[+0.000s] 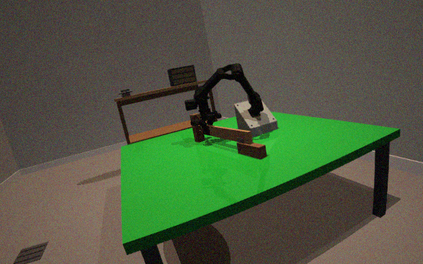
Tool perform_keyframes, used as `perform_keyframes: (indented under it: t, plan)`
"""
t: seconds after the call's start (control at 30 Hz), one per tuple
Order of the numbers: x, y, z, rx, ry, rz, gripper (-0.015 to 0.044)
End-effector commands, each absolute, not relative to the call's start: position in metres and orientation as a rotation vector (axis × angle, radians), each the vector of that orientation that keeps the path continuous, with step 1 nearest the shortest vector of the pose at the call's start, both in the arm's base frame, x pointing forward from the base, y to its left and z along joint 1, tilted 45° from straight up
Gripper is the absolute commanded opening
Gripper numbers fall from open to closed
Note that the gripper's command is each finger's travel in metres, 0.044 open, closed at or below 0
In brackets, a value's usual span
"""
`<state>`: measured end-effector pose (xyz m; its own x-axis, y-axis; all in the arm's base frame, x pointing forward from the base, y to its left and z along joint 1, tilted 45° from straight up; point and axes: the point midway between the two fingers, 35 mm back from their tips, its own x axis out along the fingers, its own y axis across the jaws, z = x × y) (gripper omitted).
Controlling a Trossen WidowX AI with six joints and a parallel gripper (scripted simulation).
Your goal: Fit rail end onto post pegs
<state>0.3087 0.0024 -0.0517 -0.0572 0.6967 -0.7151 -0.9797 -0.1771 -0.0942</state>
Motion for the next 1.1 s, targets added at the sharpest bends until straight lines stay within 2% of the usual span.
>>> perform_keyframes:
  t: [0.0, 1.07]
  plan:
    - [0.3105, -0.0015, -0.0521, -0.765, 0.499, 1.598, 0.0]
    - [0.3135, -0.0094, -0.0558, -0.765, 0.5, 1.597, 0.0]
